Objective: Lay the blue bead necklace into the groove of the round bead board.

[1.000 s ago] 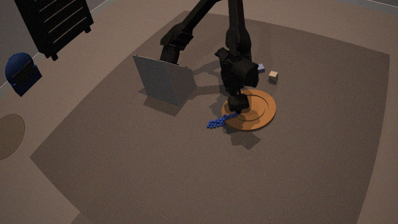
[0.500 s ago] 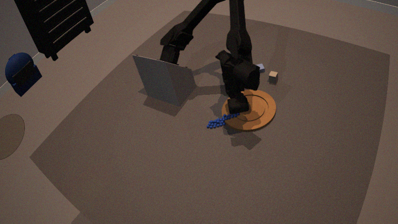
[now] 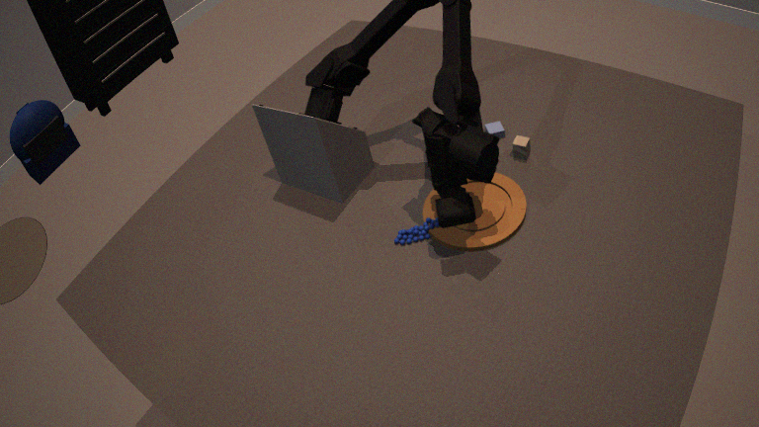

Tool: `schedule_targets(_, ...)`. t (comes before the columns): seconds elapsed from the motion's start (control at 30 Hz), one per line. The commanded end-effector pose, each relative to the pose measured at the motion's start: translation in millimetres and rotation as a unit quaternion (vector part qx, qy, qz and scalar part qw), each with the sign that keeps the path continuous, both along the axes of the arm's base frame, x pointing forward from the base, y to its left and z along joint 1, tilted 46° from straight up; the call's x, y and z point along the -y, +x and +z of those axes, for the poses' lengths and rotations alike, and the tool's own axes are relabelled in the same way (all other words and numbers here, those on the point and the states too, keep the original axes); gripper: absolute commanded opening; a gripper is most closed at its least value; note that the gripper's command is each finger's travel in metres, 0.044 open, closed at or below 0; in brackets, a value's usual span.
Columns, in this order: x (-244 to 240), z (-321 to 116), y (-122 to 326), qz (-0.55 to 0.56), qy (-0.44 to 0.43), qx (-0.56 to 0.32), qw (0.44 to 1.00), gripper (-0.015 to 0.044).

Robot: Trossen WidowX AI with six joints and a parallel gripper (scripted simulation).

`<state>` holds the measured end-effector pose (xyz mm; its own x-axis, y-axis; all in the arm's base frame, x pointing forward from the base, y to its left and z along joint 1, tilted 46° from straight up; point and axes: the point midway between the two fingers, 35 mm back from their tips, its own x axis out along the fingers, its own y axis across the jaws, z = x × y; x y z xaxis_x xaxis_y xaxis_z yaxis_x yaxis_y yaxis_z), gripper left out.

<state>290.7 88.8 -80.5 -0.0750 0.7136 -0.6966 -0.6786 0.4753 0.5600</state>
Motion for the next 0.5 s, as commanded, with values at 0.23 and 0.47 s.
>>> schedule_targets(0.23,-3.2,-2.8,-1.0,0.000,0.000,-0.001,1.000,0.0000)
schedule_targets(0.47,-3.2,-2.8,-1.0,0.000,0.000,-0.001,1.000,0.0000)
